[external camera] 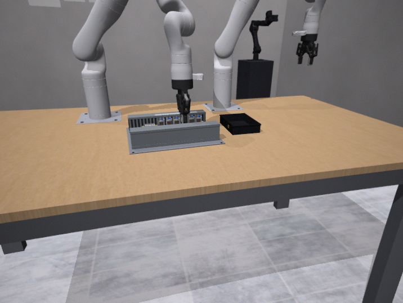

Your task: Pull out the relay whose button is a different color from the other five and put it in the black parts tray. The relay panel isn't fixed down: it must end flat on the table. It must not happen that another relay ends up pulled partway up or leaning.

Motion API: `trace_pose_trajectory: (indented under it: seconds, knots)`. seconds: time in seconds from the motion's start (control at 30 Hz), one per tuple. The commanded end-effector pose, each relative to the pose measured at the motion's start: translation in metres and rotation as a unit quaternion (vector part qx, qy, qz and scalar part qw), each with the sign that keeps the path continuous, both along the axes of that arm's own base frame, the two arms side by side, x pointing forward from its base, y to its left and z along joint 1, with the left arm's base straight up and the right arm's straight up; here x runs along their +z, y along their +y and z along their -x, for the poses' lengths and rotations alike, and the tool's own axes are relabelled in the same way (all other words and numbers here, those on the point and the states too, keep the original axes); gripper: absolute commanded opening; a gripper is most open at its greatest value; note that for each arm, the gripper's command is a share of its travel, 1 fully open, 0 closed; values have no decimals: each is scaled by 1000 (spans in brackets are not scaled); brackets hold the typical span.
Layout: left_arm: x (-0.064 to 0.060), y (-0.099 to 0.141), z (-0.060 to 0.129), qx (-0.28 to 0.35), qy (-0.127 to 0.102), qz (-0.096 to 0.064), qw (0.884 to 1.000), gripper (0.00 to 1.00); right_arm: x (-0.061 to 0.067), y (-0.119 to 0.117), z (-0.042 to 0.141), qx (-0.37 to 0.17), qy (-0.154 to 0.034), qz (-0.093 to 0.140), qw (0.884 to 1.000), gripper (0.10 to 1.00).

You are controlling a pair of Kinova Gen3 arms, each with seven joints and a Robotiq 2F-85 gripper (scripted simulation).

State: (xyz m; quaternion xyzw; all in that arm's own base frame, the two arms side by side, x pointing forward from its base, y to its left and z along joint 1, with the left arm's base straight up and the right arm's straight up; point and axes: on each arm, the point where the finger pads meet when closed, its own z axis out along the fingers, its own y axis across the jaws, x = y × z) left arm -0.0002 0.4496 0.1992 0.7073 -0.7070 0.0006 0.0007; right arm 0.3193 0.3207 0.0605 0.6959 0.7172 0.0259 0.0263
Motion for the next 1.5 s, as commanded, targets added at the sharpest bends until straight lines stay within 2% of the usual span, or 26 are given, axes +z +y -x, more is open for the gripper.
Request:
trace_pose_trajectory:
  seconds: [0.0, 1.47]
  knots:
    - [1, 0, 0, 0, 0, -1, 1000, 1000, 1, 0, -1, 0, 2, -1, 1000, 99]
    - [1, 0, 0, 0, 0, -1, 1000, 1000, 1, 1, -2, 0, 37, 0, 999, 99]
